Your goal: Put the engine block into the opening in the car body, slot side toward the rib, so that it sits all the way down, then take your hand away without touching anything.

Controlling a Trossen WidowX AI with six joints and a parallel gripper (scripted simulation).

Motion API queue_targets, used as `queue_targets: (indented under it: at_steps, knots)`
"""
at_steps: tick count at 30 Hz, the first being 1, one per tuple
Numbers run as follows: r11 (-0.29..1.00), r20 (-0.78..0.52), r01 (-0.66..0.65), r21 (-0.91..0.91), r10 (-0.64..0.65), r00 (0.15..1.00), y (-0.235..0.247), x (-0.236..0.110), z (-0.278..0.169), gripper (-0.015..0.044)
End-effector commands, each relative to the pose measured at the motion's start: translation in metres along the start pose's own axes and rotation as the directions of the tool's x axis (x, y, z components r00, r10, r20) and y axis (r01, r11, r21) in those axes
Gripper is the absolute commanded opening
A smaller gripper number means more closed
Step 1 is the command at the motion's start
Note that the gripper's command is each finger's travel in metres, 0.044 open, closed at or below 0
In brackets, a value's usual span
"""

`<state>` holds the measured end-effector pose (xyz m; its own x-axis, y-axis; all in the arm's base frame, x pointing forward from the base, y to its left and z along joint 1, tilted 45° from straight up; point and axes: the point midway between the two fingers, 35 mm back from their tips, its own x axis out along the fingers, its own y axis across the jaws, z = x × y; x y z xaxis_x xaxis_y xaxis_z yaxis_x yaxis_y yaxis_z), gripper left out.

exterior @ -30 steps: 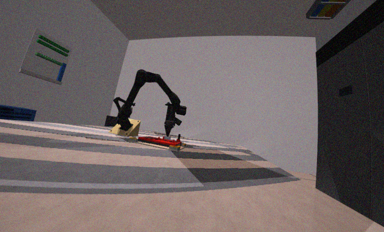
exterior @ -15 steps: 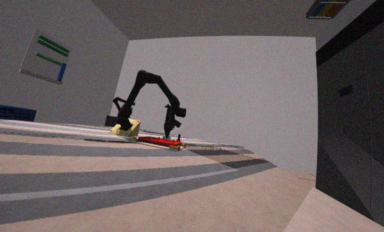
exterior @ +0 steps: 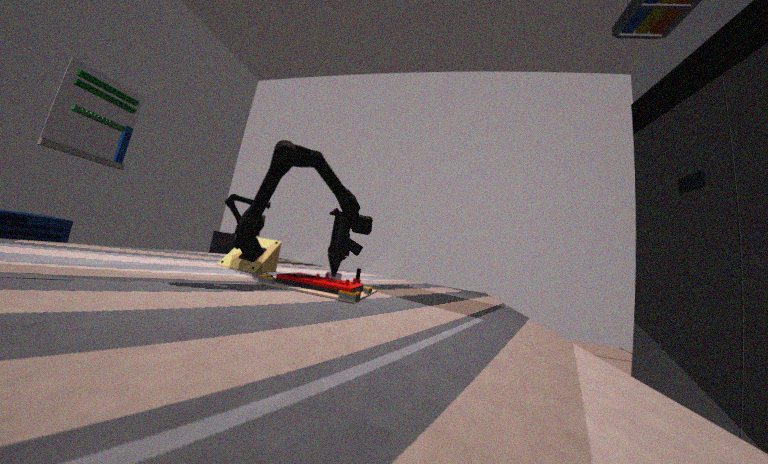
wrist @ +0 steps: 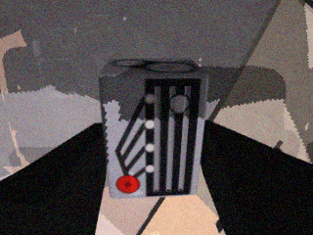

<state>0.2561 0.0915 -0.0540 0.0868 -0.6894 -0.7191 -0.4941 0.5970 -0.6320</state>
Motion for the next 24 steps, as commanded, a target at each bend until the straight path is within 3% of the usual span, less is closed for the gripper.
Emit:
queue_targets:
  at_steps: [1, 24]
  knots:
    - [1.0, 0.001, 0.0, -0.002, 0.0, 1.0, 0.0, -0.006, 0.002, 0.0]
    - [1.0, 0.004, -0.005, -0.003, 0.005, 1.0, 0.001, -0.078, 0.007, 0.0]
